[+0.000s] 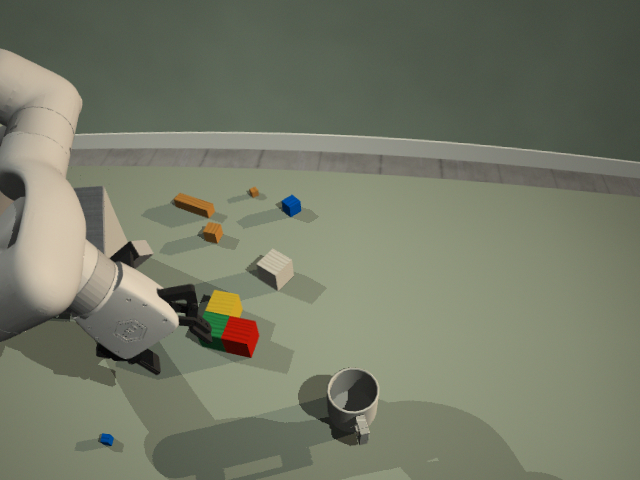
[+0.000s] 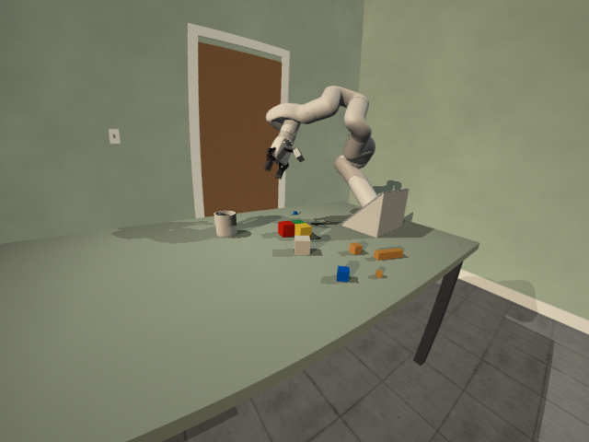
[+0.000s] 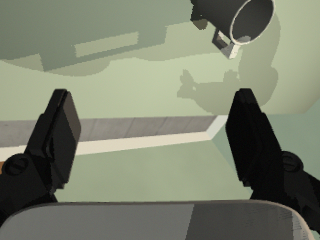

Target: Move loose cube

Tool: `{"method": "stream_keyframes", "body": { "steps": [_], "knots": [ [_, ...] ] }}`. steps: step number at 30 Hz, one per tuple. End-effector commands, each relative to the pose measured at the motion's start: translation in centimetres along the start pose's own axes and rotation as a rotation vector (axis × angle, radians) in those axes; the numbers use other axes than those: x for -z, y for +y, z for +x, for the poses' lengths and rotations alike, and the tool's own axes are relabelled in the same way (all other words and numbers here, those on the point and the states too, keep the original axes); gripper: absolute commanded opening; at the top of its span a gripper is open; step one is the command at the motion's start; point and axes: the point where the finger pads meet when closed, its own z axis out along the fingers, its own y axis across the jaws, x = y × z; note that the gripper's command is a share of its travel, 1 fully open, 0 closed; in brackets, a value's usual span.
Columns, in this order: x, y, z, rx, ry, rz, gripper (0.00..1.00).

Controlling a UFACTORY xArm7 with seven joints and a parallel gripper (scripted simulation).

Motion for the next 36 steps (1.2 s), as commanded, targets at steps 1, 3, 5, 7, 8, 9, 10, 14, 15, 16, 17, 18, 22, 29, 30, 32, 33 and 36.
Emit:
{"method": "stream_keyframes", "body": {
  "steps": [1,3,5,7,8,9,10,14,15,16,17,18,22,29,30,32,33,36],
  "knots": [
    [-1.9,5.1,2.1,0.116,0.027,0.074,1.00],
    [-1.9,5.1,2.1,0.116,0.027,0.074,1.00],
    [-3.0,7.0,3.9,0.169,0.042,0.104,1.00],
    [-4.2,8.7,6.0,0.222,0.059,0.135,1.00],
    [-4.2,8.7,6.0,0.222,0.059,0.135,1.00],
    [-5.5,10.2,8.3,0.275,0.078,0.167,1.00],
    [-5.5,10.2,8.3,0.275,0.078,0.167,1.00],
    [-8.3,12.2,13.3,0.372,0.117,0.231,1.00],
    [-8.3,12.2,13.3,0.372,0.117,0.231,1.00],
    [-9.5,12.8,15.8,0.416,0.137,0.261,1.00],
    [-9.5,12.8,15.8,0.416,0.137,0.261,1.00],
    [-10.7,13.1,18.2,0.455,0.156,0.289,1.00],
    [-11.7,13.2,20.4,0.489,0.173,0.315,1.00],
    [-14.6,12.5,27.1,0.586,0.227,0.390,1.00],
    [-14.6,12.5,27.3,0.588,0.228,0.392,1.00],
    [-14.6,12.5,27.3,0.588,0.228,0.392,1.00],
    [-14.6,12.5,27.3,0.588,0.228,0.392,1.00],
    [-14.6,12.5,27.3,0.588,0.228,0.392,1.00]
  ]
}}
